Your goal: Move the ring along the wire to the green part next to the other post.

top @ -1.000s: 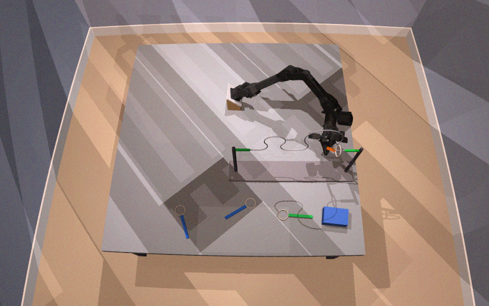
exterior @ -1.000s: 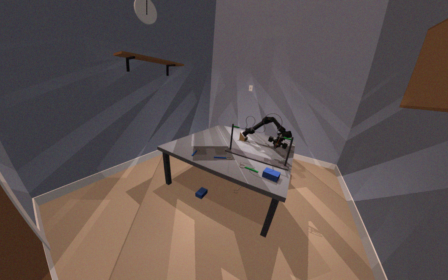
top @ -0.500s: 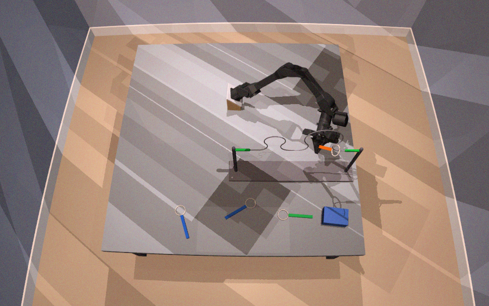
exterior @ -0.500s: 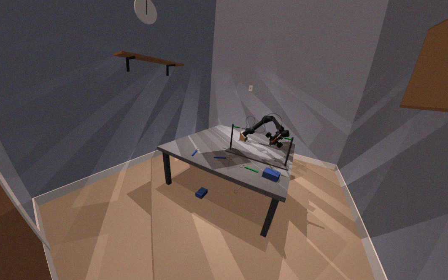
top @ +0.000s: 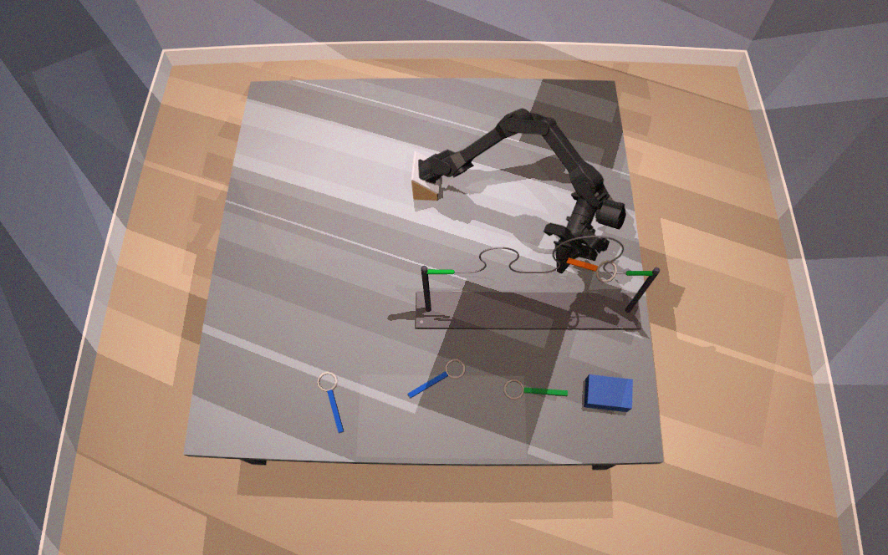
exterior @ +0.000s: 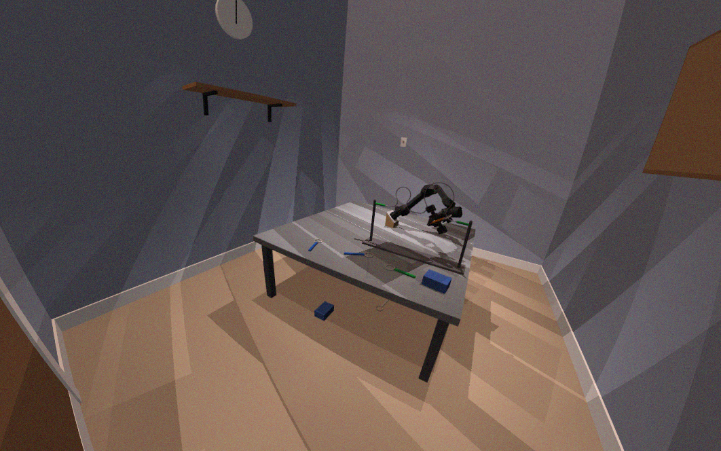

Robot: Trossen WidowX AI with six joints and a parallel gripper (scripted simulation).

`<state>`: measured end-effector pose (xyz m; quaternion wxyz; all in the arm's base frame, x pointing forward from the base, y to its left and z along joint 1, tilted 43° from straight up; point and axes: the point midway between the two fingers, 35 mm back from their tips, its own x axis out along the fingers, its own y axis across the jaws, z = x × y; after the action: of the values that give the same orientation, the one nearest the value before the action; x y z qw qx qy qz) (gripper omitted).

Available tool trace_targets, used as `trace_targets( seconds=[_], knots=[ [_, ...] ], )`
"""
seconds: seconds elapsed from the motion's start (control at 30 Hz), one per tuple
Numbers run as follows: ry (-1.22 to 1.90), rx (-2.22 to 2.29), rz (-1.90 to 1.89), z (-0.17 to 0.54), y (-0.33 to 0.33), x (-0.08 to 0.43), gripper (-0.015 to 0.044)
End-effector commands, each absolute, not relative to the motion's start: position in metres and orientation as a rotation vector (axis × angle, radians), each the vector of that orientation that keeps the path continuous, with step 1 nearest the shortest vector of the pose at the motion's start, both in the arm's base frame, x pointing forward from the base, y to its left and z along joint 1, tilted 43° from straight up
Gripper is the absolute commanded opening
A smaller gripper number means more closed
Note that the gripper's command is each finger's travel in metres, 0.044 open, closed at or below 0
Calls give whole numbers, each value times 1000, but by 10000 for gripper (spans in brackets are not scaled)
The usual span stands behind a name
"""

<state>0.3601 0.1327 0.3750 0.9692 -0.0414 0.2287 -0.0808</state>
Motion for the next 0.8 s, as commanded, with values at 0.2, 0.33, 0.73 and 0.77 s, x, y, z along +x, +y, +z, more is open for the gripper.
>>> trace_targets(
  seconds=[0.2, 0.33, 0.73, 0.77],
  knots=[
    [471, -329, -239, 384, 94, 353, -150],
    [474, -427, -266, 390, 80, 351, -150],
    [477, -678, -335, 412, 49, 346, -150],
    [477, -694, -339, 414, 47, 345, -150]
  ],
)
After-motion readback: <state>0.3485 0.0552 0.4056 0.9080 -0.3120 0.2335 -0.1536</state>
